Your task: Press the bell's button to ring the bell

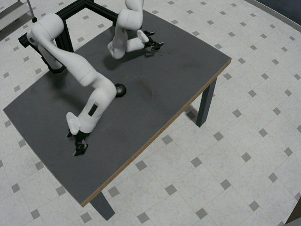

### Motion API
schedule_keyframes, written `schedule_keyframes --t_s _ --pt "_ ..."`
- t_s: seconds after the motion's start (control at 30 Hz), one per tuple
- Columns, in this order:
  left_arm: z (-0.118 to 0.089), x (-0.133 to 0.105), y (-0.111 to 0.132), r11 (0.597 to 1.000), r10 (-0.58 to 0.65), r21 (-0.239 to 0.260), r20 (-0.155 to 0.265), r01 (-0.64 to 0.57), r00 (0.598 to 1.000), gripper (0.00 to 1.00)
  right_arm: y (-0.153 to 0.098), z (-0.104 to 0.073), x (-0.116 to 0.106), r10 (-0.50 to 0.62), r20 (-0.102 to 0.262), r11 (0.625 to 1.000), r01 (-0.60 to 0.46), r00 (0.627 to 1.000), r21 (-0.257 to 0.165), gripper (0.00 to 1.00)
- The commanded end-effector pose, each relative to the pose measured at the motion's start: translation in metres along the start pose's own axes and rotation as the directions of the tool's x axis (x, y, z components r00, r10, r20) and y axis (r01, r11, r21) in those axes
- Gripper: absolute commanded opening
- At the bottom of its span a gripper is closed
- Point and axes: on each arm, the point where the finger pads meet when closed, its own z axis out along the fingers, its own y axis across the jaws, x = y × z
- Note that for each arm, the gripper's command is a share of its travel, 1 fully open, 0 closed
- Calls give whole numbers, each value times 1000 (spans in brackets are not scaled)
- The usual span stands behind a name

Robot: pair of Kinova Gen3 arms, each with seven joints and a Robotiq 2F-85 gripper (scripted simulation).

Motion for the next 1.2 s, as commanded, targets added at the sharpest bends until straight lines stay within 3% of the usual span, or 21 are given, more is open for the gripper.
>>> schedule_keyframes --t_s 0.0,0.27,0.33,0.4,0.7,0.83,0.9,0.93,1.0,1.17 --pt "0 0 0 1000 -1 0 0 1 1000 1000 14 32 47 184 54 980 -179 982 -87 1000" --pt "0 0 0 1000 -1 0 0 1 1000 1000 42 69 101 423 70 891 -401 903 -212 1000" --pt "0 0 0 1000 -1 0 0 1 1000 1000 42 69 101 423 70 891 -401 903 -212 1000" --pt "0 0 0 1000 -1 0 0 1 1000 1000 55 82 122 521 64 832 -489 851 -263 1000" --pt "0 0 0 1000 -1 0 0 1 1000 1000 87 107 165 703 29 671 -649 711 -358 1000" --pt "0 0 0 1000 -1 0 0 1 1000 1000 101 116 181 765 7 595 -703 644 -391 1000" --pt "0 0 0 1000 -1 0 0 1 1000 1000 101 116 181 765 7 595 -703 644 -391 1000" --pt "0 0 0 1000 -1 0 0 1 1000 1000 110 121 192 803 -10 541 -734 597 -410 1000" --pt "0 0 0 1000 -1 0 0 1 1000 1000 112 123 194 812 -15 526 -742 584 -415 1000" --pt "0 0 0 1000 -1 0 0 1 1000 1000 127 130 210 861 -44 438 -784 506 -440 1000"
